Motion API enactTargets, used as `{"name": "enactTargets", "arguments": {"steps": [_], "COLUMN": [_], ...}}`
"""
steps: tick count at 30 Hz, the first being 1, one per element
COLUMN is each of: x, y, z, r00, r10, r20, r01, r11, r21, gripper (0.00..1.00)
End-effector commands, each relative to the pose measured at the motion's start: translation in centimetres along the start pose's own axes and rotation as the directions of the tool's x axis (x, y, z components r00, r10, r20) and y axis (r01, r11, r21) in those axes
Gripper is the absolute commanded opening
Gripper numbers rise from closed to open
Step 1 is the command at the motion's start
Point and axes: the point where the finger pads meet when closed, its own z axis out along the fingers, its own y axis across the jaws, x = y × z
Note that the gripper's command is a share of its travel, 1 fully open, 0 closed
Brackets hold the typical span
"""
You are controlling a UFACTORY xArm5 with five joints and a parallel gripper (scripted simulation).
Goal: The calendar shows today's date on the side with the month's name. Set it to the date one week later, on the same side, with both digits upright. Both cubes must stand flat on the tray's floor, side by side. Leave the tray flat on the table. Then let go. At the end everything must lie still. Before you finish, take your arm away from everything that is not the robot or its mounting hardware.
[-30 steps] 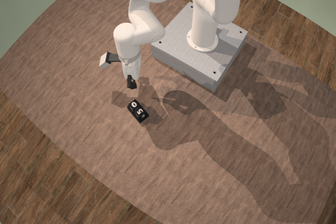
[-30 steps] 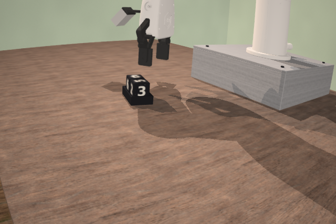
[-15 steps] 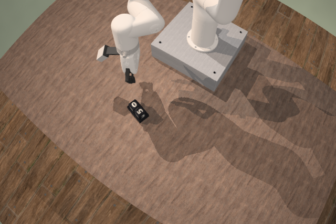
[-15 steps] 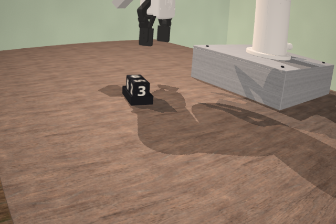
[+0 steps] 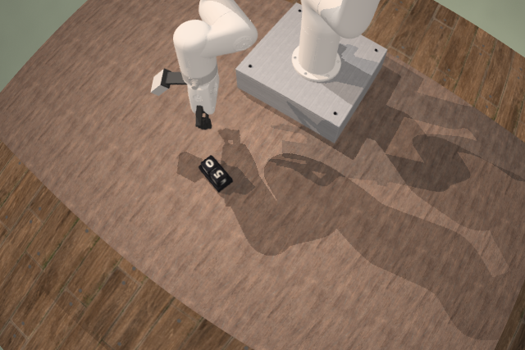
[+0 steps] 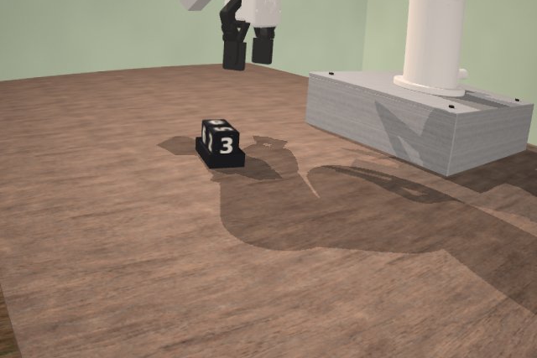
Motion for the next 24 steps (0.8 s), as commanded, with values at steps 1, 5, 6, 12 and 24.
{"name": "enactTargets", "arguments": {"steps": [1, 5, 6, 12, 24], "x": [0.1, 0.2, 0.2, 0.0, -0.6], "y": [-0.7, -2.8, -2.8, -5.0, -8.4], "z": [-0.2, -0.4, -0.4, -0.6, -0.8], "r00": [0.999, 0.977, 0.977, 0.928, 0.804], "r10": [0.049, 0.214, 0.214, 0.371, 0.594], "r20": [-0.003, -0.002, -0.002, -0.002, 0.000], "r01": [-0.049, -0.214, -0.214, -0.371, -0.594], "r11": [0.999, 0.977, 0.977, 0.928, 0.804], "r21": [0.002, 0.003, 0.003, 0.004, 0.004], "gripper": [1.00, 1.00, 1.00, 1.00, 1.00]}}
